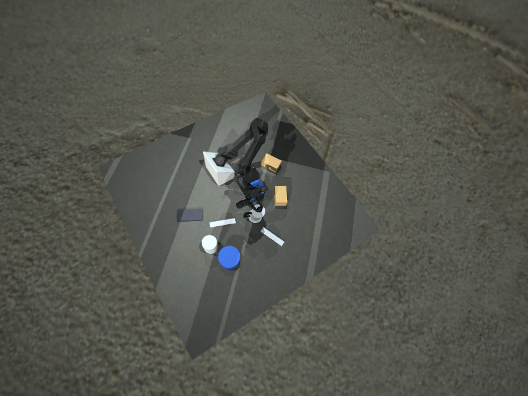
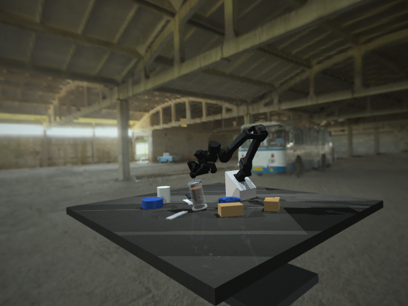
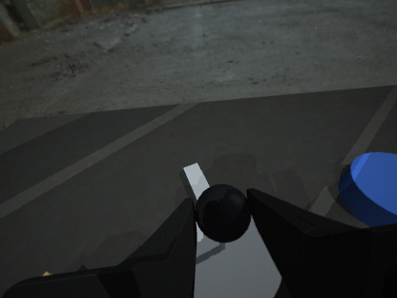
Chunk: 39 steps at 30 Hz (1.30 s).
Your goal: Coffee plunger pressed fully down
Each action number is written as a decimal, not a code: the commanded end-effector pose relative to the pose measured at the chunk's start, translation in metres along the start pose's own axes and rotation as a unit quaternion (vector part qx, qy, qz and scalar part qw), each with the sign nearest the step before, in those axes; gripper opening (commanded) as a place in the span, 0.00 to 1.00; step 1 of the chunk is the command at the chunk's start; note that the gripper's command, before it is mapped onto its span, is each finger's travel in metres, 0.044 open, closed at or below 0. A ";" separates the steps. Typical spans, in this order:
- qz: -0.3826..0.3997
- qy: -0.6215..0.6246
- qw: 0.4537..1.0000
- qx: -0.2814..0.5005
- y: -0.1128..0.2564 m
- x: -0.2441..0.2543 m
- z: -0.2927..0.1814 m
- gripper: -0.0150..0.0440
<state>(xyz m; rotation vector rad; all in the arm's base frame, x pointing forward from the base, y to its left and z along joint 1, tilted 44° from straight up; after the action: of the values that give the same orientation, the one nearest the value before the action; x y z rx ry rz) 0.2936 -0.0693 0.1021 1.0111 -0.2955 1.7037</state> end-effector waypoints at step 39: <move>0.001 -0.008 1.000 0.013 -0.007 -0.002 -0.002 0.47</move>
<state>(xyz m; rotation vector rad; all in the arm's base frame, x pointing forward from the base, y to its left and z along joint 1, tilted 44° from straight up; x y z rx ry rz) 0.2984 -0.0694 0.1006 1.0227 -0.2927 1.7064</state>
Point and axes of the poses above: the point midway between the two fingers, 35 mm back from their tips, its own y axis back along the fingers, its own x axis across the jaws, z = x × y, the point moved 10 cm from there along y, back along the fingers, and after that the axes turned 6 degrees about -y, right-handed, at the moved point
